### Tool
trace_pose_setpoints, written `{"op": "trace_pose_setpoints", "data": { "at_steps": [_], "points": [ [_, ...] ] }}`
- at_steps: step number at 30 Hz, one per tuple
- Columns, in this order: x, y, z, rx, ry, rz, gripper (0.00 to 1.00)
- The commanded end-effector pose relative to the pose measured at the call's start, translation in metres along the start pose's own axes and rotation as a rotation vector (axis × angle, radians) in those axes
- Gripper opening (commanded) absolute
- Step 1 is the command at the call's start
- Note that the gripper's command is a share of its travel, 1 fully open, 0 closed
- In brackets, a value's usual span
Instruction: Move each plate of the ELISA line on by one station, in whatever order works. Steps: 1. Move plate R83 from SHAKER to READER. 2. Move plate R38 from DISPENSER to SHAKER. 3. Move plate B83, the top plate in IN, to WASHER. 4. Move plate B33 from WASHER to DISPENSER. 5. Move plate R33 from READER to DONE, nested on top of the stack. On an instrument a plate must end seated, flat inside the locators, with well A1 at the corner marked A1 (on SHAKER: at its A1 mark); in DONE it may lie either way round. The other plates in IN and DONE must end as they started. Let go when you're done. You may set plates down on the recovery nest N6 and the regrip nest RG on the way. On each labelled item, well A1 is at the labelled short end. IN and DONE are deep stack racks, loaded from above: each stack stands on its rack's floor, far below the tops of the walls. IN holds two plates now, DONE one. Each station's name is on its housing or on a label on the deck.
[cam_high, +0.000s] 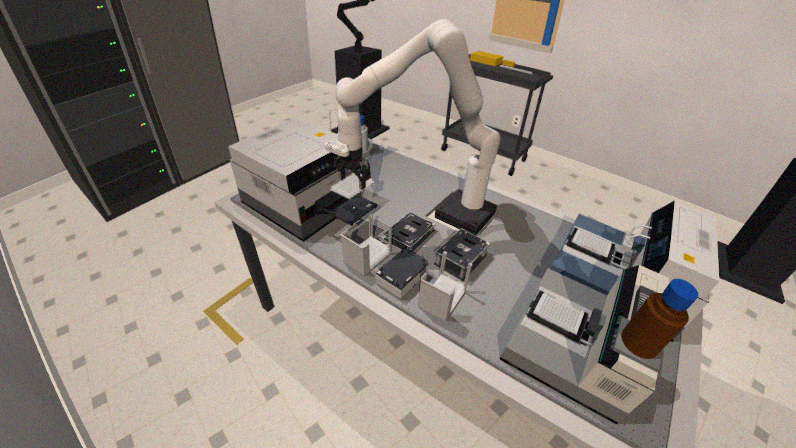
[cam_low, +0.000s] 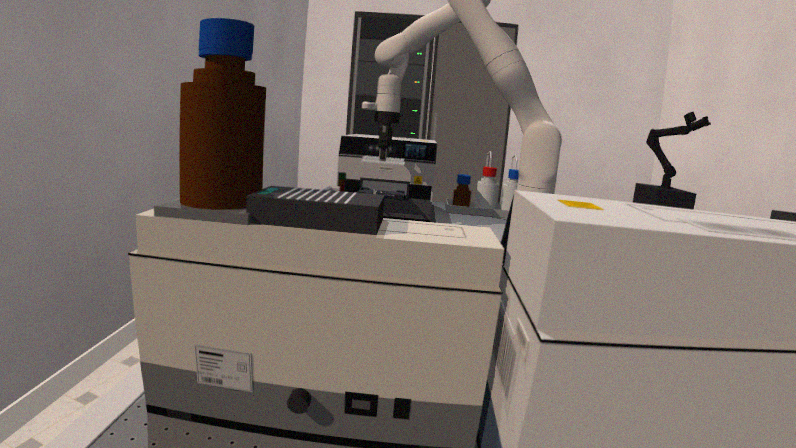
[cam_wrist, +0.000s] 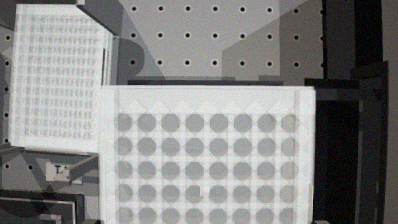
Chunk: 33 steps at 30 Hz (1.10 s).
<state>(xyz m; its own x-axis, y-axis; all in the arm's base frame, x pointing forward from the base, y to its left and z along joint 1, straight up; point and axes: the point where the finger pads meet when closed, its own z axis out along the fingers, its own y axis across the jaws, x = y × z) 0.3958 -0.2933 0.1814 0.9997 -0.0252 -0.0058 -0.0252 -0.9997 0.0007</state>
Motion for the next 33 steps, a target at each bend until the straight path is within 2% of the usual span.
{"op": "trace_pose_setpoints", "data": {
  "at_steps": [1,33],
  "points": [
    [0.001,-0.001,0.005,0.002,0.003,0.008,0.94],
    [0.0,0.0,0.042,0.0,0.002,-0.003,0.94]
  ]
}}
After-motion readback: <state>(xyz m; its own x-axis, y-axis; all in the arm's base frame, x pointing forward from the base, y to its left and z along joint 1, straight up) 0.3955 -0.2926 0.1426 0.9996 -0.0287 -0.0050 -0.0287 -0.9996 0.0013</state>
